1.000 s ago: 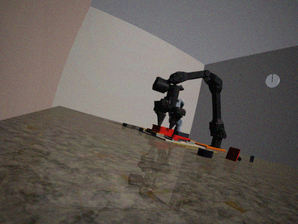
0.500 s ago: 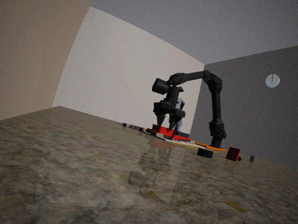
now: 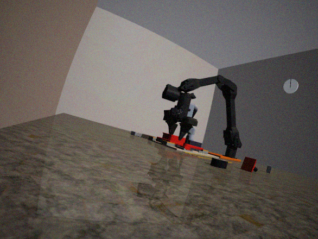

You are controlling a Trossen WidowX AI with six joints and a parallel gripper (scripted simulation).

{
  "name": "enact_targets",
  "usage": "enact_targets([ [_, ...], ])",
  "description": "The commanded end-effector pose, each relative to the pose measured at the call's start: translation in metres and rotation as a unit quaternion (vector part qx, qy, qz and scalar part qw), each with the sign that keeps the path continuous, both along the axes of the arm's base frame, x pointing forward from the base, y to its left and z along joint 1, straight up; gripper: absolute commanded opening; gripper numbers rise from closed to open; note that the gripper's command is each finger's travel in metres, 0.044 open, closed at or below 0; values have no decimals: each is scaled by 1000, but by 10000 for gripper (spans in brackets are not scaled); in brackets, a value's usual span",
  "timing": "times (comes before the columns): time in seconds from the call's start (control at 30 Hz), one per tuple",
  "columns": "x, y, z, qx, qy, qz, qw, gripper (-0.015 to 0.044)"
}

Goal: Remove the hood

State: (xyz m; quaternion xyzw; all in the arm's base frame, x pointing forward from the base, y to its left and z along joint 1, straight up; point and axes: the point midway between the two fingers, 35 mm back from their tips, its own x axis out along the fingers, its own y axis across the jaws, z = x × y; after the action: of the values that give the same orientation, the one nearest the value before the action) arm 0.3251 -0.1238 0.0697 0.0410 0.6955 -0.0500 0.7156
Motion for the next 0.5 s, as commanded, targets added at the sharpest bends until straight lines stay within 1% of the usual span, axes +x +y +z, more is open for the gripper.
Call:
enact_targets([
  [0.0, 0, 0, 0, 0, 0, 0, 1000, 302],
  [0.13, 0, 0, 0, 0, 0, 0, 1000, 275],
  [0.47, 0, 0, 5, 0, 0, 0, 1000, 12],
])
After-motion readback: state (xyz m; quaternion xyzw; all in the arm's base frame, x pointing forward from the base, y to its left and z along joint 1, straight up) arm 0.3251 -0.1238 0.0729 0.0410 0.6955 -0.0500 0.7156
